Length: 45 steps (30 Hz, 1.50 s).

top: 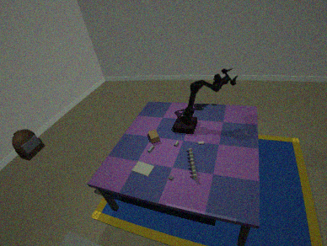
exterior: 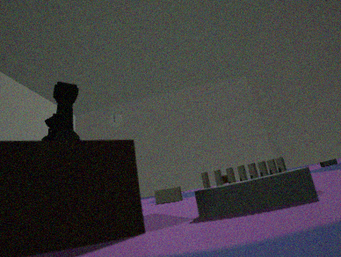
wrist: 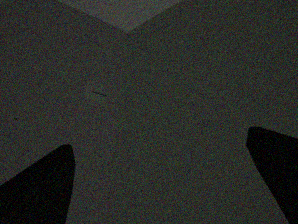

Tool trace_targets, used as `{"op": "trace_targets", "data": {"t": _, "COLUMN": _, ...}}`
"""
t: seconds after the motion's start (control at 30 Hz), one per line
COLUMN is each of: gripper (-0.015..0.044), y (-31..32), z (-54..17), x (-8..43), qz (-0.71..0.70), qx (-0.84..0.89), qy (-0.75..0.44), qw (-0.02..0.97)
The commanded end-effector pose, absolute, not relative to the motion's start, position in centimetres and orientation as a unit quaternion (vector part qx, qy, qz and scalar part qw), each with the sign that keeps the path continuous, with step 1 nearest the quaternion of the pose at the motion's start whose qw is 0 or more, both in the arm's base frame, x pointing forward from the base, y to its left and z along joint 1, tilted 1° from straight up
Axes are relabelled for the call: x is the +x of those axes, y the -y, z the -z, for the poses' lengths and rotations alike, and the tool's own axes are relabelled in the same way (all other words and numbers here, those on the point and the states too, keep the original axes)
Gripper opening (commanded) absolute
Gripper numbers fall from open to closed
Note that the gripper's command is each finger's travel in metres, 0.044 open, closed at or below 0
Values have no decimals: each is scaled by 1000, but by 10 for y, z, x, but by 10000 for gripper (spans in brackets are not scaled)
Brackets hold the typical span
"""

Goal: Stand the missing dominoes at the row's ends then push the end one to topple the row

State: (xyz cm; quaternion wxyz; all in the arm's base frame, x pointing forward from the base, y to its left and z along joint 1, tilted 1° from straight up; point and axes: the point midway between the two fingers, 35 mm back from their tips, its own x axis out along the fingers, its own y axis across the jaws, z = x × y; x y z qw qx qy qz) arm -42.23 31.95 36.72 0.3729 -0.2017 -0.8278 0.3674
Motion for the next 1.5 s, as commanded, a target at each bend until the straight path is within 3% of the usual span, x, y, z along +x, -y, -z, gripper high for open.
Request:
{"op": "trace_targets", "data": {"t": 0.0, "gripper": 426, "y": -322, "z": -366, "x": -421, "qz": -372, "qx": -203, "qy": 826, "qw": 373}}
{"op": "trace_targets", "data": {"t": 0.37, "gripper": 440, "y": -440, "z": -303, "x": -304, "qz": -621, "qx": -293, "qy": 598, "qw": 413}}
{"op": "trace_targets", "data": {"t": 0.77, "gripper": 440, "y": -499, "z": -215, "x": -119, "qz": -750, "qx": -308, "qy": 154, "qw": 566}}
{"op": "trace_targets", "data": {"t": 1.1, "gripper": 440, "y": -472, "z": -153, "x": 23, "qz": -641, "qx": -204, "qy": -223, "qw": 705}}
{"op": "trace_targets", "data": {"t": 1.47, "gripper": 440, "y": -378, "z": -98, "x": 144, "qz": -314, "qx": 22, "qy": -541, "qw": 780}}
